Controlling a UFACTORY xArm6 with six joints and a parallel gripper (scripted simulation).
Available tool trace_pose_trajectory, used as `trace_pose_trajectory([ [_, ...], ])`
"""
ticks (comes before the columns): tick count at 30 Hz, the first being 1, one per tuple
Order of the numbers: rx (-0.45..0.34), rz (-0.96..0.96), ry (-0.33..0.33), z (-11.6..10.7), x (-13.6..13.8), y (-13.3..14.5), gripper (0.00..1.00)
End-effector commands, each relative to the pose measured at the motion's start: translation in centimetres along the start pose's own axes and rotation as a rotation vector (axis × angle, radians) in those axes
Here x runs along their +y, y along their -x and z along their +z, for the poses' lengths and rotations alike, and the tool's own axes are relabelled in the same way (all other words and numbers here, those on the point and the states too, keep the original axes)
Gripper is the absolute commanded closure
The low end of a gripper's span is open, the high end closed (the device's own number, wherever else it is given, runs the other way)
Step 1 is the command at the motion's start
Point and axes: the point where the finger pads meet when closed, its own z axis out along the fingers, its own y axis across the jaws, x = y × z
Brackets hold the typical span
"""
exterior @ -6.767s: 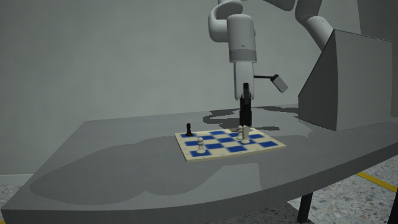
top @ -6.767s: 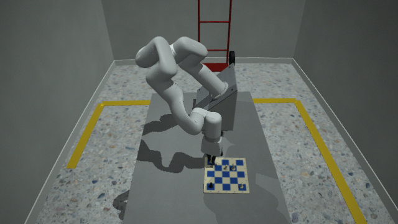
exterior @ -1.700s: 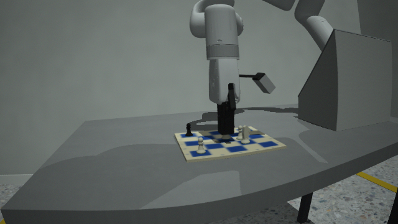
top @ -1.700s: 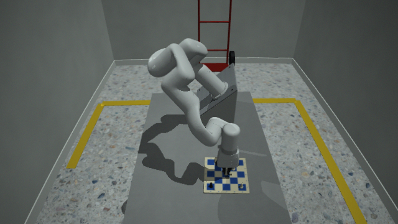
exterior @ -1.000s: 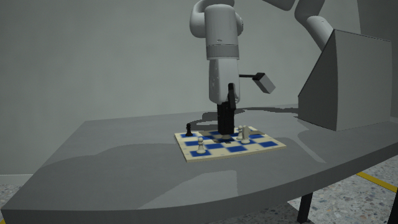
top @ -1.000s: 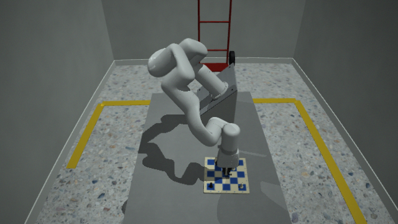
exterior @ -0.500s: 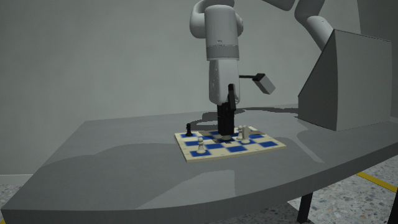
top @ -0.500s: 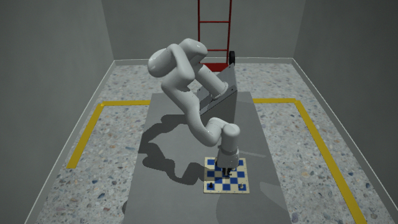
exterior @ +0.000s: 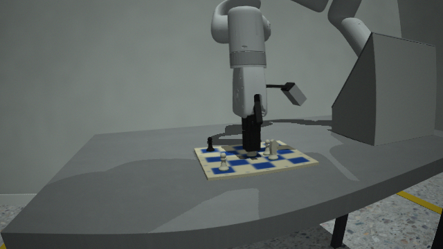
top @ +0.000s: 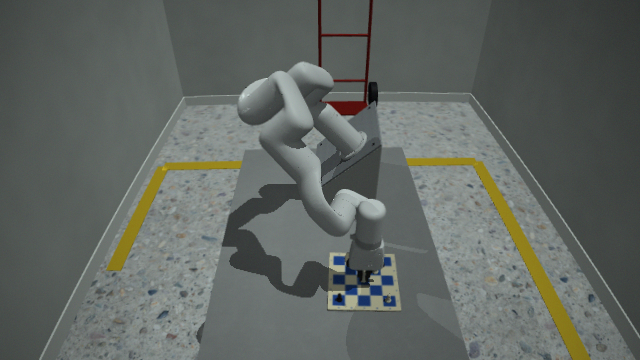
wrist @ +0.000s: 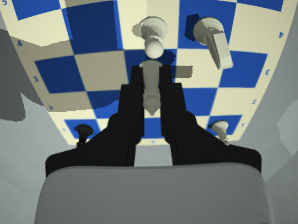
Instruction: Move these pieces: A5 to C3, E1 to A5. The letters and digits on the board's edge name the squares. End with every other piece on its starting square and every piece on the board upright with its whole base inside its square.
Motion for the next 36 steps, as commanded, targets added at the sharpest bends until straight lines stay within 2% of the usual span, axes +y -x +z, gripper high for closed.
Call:
trace_pose_trajectory([
  [1,-0.003,0.001,0.001,-0.11,0.01,0.14,1.00],
  [30,-0.003,0.001,0.001,-0.11,0.01,0.14,1.00],
  [31,-0.003,0.001,0.001,-0.11,0.01,0.14,0.93],
  [33,-0.003,0.001,0.001,-0.11,0.01,0.14,0.93],
  [34,-0.003,0.001,0.001,-0.11,0.01,0.14,0.85],
  [36,-0.003,0.001,0.001,-0.11,0.01,0.14,0.85],
])
